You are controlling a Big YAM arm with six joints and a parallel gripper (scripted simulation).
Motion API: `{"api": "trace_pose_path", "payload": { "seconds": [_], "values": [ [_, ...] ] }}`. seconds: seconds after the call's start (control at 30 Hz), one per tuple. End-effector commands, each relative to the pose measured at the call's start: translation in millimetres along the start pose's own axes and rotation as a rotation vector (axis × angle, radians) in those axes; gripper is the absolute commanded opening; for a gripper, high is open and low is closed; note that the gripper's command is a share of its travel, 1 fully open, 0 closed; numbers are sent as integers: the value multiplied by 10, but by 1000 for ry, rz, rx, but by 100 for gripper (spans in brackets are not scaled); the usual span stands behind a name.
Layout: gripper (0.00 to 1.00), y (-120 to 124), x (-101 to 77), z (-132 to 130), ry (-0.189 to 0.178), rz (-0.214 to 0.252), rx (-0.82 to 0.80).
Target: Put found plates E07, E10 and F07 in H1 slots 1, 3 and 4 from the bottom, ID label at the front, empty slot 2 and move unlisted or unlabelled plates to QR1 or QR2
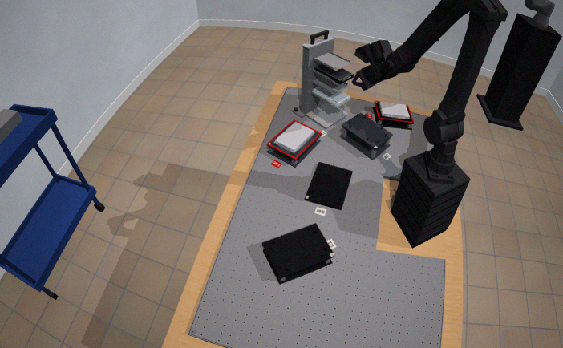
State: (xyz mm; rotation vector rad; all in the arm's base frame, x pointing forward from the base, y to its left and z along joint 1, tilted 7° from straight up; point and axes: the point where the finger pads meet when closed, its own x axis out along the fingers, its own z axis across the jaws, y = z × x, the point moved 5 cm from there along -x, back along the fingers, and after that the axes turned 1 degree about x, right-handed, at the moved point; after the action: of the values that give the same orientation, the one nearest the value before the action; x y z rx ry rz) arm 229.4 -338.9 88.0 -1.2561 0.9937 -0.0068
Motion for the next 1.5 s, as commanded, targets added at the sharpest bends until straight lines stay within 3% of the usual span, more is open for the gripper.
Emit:
{"api": "trace_pose_path", "payload": {
  "seconds": [0.0,0.03,0.07,0.23,0.6,0.63,0.7,1.17,1.2,1.47],
  "values": [
    [0,-96,-70,-57,17,-44,-22],
    [0,-96,-70,-57,17,-44,-22],
    [0,18,-8,-23,3,-13,-17],
    [0,-23,-139,-59,17,-43,-23],
    [0,95,-243,-57,16,-38,-22],
    [0,189,-193,-18,2,-11,-18],
    [0,135,-278,-57,16,-36,-21],
    [0,322,-416,-45,9,-14,-14],
    [0,387,-397,-38,3,3,-8],
    [0,432,-521,-45,9,-12,-14]
  ]
}}
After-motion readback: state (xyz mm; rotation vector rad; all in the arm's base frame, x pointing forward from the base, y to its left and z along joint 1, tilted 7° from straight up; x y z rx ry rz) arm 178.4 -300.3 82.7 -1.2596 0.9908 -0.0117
